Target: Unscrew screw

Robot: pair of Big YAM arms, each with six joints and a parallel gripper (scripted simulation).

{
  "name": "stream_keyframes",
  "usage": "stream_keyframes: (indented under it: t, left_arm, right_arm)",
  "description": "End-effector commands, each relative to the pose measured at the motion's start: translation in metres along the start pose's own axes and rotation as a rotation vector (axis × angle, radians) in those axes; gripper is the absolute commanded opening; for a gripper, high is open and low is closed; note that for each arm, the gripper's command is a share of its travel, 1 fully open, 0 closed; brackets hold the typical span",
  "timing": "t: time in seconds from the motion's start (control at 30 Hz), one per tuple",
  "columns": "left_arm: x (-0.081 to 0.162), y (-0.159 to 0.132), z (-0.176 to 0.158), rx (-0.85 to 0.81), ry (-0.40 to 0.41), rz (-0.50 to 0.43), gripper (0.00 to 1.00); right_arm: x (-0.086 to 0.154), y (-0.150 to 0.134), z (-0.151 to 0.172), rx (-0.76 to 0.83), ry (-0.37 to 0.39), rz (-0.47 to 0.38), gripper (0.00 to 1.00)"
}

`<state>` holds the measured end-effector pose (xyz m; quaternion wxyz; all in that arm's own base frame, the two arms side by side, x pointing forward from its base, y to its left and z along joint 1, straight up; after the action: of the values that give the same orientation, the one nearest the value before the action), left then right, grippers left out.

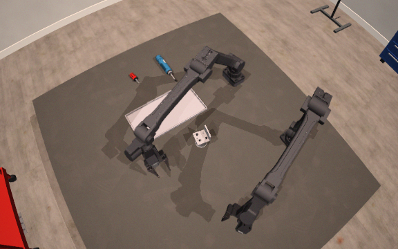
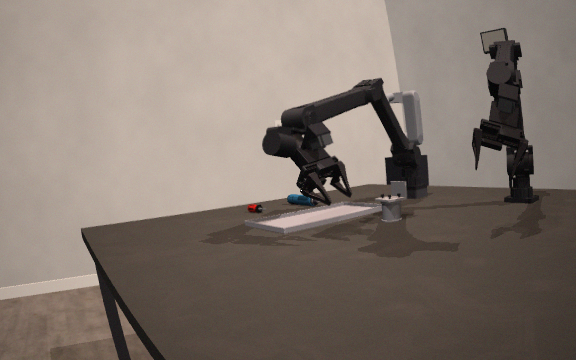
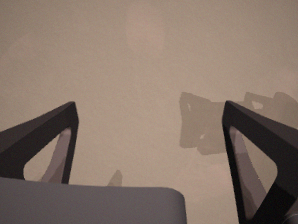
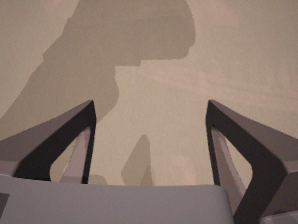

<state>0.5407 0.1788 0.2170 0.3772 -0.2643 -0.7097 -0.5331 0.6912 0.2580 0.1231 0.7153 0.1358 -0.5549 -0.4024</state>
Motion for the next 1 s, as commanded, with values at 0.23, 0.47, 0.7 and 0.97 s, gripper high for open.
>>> stream_keyframes:
  t: [0.23,0.47,0.7,0.97]
  left_arm:
    - [0.011,0.018,0.0,0.006,0.001,-0.042,0.86]
    - [0.011,0.018,0.0,0.006,0.001,-0.042,0.86]
    - [0.011,0.018,0.0,0.006,0.001,-0.042,0.86]
    - [0.011,0.018,0.0,0.006,0.001,-0.042,0.86]
  right_arm:
    - [-0.05,0.049,0.02,0.25,0.073,-0.013,0.65]
    - [-0.089,0.071,0.047,0.41,0.143,-0.047,0.65]
    - [-0.127,0.094,0.075,0.569,0.212,-0.079,0.65]
    - [-0.152,0.105,0.097,0.671,0.257,-0.111,0.65]
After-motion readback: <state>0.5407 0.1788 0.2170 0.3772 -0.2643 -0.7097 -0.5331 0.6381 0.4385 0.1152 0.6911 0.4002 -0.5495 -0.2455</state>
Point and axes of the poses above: on each arm, the point where the finger pads meet when closed, its own x axis back along the fingers, its own z axis across the jaws, y = z × x, the point moved 7 cm from there along x, back along the fingers, and after that the axes turned 15 degrees about -x, right-handed, at the moved point
